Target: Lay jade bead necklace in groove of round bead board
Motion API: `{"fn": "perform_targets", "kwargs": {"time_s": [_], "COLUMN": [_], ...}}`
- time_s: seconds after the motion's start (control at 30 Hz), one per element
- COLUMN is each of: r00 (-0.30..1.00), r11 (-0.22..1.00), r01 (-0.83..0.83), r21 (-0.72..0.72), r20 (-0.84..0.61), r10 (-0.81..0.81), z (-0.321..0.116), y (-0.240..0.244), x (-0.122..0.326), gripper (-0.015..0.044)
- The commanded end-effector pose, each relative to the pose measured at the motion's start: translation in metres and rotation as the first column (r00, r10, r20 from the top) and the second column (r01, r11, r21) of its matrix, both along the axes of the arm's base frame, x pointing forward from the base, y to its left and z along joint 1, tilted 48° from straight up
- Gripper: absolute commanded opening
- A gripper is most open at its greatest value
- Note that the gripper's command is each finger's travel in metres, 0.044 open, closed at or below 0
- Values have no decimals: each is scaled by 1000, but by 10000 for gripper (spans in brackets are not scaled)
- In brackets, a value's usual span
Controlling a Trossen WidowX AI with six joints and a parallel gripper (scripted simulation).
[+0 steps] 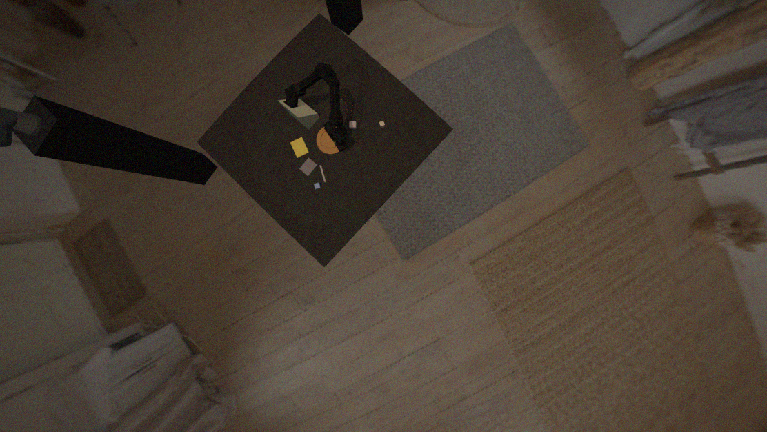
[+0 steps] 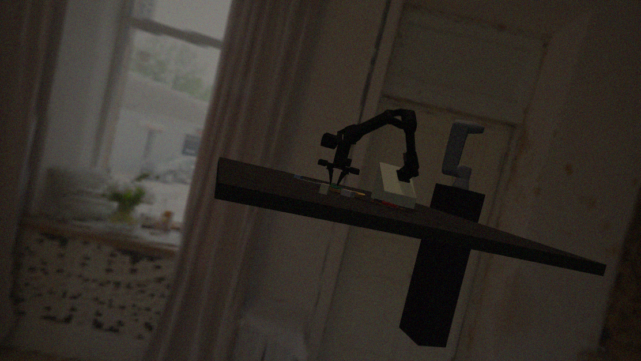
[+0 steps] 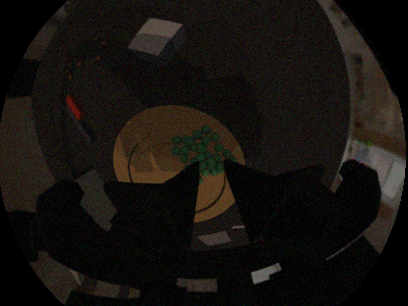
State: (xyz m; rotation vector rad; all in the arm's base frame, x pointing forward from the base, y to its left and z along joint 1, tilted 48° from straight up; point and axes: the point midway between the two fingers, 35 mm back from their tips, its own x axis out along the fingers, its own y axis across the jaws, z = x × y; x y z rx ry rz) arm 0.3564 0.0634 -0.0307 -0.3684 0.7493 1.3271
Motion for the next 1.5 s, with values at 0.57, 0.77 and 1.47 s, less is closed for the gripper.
{"fn": "perform_targets", "kwargs": {"time_s": [0.57, 0.77, 1.47], "r00": [1000, 1000, 1000], "r11": [1000, 1000, 1000], "r01": [-3, -3, -5], "r21": [0, 0, 4], "r20": [0, 0, -18], "r10": [3, 3, 5], "z": [0, 0, 24], "y": [1, 0, -27], "x": [0, 0, -6], "gripper": [0, 0, 0]}}
